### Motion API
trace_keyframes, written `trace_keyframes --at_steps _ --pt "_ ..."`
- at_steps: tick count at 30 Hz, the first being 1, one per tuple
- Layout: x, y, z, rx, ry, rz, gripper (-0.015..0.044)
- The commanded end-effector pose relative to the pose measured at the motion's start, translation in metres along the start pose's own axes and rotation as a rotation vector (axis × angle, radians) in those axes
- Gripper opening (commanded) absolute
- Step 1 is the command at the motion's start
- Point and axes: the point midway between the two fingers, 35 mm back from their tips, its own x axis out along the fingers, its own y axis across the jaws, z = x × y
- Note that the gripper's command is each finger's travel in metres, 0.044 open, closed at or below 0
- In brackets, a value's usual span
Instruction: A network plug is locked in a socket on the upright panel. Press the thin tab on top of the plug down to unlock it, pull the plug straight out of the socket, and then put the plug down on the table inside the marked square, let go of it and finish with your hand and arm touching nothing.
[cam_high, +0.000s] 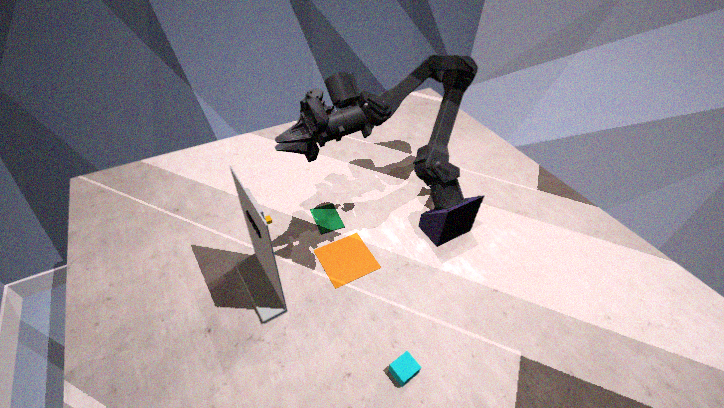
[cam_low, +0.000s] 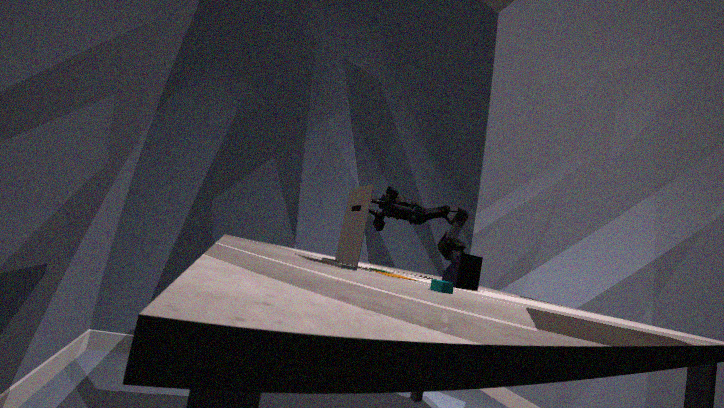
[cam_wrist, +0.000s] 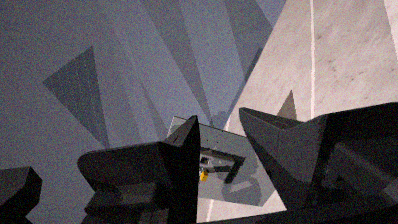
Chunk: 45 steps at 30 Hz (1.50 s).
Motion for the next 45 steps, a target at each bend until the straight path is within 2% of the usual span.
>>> trace_keyframes --at_steps 1,18,25,45 --pt "-0.001 0.004 -0.03 0.101 0.058 0.039 0.0156" --pt "-0.032 0.017 -0.139 0.51 0.305 0.132 0.0156" --pt "-0.029 0.017 -0.139 0.515 0.307 0.132 0.0156" --pt "0.019 0.021 -0.14 0.506 0.307 0.135 0.0156"
